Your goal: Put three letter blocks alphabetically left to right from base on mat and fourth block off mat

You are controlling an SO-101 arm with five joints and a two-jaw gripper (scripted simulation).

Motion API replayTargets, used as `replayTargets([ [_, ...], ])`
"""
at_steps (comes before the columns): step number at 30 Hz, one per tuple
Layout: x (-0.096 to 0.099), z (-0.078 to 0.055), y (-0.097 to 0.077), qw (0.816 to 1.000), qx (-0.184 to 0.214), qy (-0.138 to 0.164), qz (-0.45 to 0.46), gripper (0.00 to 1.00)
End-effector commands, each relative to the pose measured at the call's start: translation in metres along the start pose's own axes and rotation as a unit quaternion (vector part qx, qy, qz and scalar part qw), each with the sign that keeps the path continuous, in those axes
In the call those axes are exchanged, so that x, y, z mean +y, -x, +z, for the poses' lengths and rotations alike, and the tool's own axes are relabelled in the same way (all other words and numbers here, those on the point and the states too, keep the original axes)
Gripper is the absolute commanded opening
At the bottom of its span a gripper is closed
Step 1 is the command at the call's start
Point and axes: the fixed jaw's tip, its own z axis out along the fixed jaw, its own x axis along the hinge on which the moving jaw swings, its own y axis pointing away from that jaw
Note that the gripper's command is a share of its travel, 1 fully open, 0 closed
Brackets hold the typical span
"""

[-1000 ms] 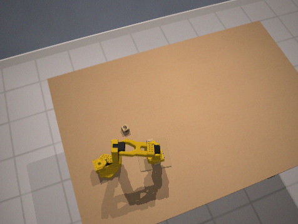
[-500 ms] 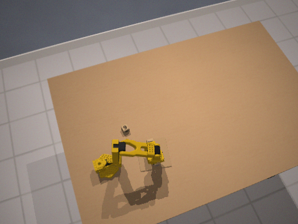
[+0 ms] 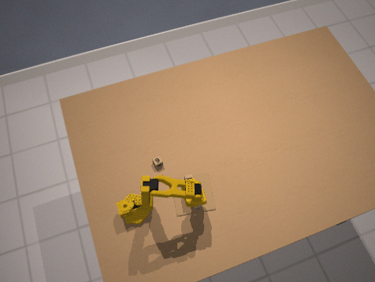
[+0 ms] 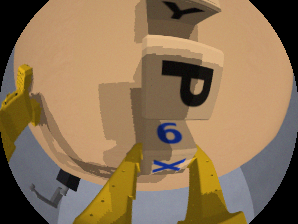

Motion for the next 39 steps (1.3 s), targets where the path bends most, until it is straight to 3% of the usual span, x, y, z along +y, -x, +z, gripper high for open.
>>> replayTargets([
  [1, -0.0088, -0.0089, -0.0024, 0.999, 0.008, -0.032, -0.001, 0.00],
  [5, -0.0088, -0.0089, -0.0024, 0.999, 0.008, -0.032, -0.001, 0.02],
  [13, -0.0088, -0.0089, -0.0024, 0.999, 0.008, -0.032, -0.001, 0.16],
  [25, -0.0088, -0.0089, -0.0024, 0.999, 0.008, -0.032, -0.001, 0.19],
  [39, -0.0088, -0.0089, -0.0024, 0.999, 0.008, -0.032, -0.001, 0.31],
])
